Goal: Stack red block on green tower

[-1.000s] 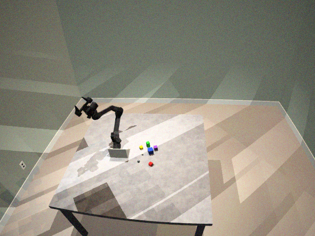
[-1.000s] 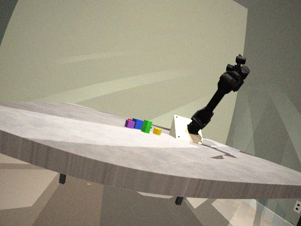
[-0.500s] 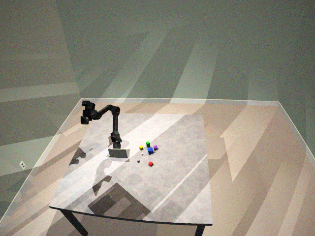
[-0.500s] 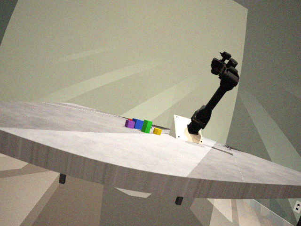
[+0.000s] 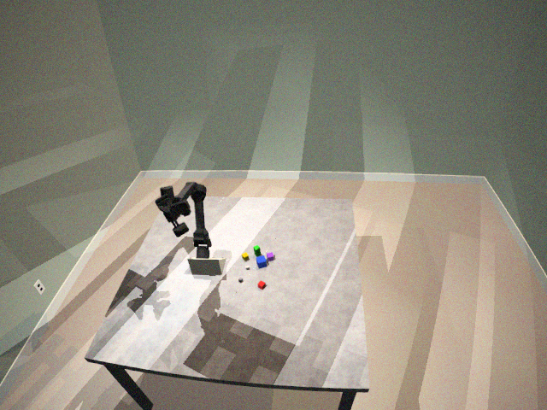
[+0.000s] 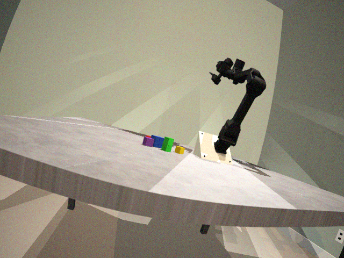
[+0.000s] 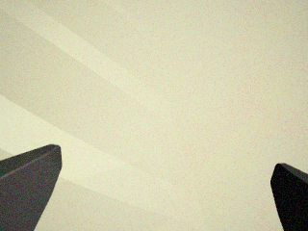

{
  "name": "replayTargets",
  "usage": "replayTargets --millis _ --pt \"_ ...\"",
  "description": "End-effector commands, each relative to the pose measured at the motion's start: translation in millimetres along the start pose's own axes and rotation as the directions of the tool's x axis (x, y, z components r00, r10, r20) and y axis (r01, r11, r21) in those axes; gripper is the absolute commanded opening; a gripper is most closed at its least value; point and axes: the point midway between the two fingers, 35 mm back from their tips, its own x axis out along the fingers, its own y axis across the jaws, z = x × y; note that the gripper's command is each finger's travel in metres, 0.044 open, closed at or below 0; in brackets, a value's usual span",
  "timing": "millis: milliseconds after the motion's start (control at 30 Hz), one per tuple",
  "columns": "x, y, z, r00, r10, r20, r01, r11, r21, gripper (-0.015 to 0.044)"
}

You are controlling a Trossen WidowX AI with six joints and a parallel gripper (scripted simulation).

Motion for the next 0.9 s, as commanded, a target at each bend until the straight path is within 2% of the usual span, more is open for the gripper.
replayTargets --millis 0,267,433,633,867 --pt "34.9 50.6 28.6 0.981 0.19 0.044 -0.194 0.97 0.147 0.044" --pt "58.8 149.8 88.6 0.859 0.496 0.123 -0.51 0.814 0.278 0.044" --pt "64.3 198.9 113.4 0.759 0.638 0.129 -0.636 0.684 0.358 0.044" --pt "58.8 273.6 148.7 0.56 0.821 0.108 -0.753 0.451 0.479 0.044" --pt "31.7 353.8 183.4 0.287 0.957 0.041 -0.764 0.203 0.612 0.044"
